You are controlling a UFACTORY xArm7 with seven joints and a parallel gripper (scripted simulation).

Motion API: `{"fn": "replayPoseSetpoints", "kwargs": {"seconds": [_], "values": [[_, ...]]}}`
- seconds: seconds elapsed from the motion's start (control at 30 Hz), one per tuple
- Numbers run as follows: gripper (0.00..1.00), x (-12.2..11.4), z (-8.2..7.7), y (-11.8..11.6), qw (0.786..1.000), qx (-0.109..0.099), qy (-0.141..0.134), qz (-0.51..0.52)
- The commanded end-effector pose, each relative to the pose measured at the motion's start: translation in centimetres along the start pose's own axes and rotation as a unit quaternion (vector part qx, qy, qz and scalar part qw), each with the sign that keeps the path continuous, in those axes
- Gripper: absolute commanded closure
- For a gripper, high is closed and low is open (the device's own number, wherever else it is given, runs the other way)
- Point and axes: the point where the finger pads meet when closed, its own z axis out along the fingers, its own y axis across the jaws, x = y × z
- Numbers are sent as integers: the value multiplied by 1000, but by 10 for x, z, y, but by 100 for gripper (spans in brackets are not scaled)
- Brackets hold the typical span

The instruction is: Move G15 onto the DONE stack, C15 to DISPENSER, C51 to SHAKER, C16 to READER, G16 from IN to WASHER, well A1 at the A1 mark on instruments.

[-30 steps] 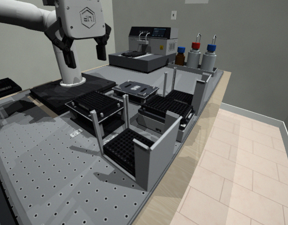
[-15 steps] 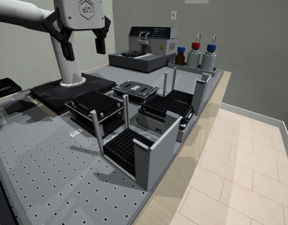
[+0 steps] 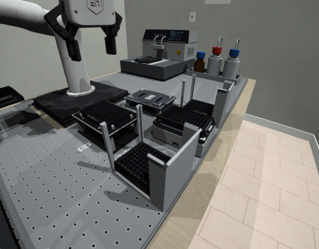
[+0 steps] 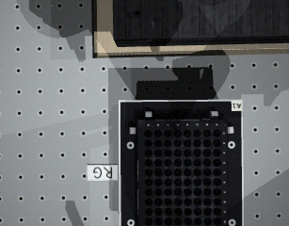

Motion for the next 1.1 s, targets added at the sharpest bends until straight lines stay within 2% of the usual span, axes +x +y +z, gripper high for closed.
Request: {"fn": "replayPoseSetpoints", "kwargs": {"seconds": [0.0, 0.27, 0.33, 0.43, 0.63, 0.67, 0.83, 0.9, 1.07], "values": [[0, -1, -2, 0, 1000, 0, -2, 20], [0, -1, -2, 0, 984, 0, -2, 179], [0, -1, -2, 0, 984, 0, -2, 179], [0, -1, -2, 0, 971, 0, -2, 238], [0, -1, -2, 0, 936, 0, -2, 352], [0, -1, -2, 0, 935, 0, -2, 355], [0, -1, -2, 0, 895, 0, -2, 446], [0, -1, -2, 0, 895, 0, -2, 446], [0, -1, -2, 0, 846, -1, -2, 533]]}}
